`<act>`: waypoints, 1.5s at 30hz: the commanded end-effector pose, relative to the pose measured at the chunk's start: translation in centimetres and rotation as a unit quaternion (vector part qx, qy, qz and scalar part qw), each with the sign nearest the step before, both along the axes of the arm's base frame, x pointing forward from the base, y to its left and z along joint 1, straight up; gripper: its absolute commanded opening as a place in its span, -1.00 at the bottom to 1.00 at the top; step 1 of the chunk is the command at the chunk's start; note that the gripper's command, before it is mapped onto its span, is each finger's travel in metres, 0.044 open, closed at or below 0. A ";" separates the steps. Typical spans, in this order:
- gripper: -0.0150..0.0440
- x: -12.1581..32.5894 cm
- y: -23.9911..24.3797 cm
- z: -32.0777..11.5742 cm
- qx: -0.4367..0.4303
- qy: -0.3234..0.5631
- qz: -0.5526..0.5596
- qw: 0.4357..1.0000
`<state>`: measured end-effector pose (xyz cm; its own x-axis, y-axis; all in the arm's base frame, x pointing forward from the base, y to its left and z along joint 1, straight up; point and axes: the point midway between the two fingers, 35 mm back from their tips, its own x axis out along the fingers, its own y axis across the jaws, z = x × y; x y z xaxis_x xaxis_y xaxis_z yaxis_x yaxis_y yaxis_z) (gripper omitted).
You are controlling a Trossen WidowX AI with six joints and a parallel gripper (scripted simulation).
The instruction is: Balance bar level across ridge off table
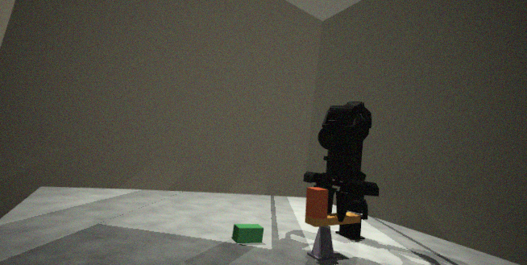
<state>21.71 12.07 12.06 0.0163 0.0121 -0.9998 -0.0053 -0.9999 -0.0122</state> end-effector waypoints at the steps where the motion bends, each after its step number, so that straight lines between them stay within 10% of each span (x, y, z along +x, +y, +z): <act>1: -0.49 0.1 0.0 -0.1 -0.001 -0.001 0.002 1.000; 45: -0.49 0.1 0.0 -0.4 -0.001 -0.001 0.002 1.000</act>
<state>21.73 12.06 11.71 0.0167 0.0121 -0.9998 -0.0051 -0.9999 -0.0122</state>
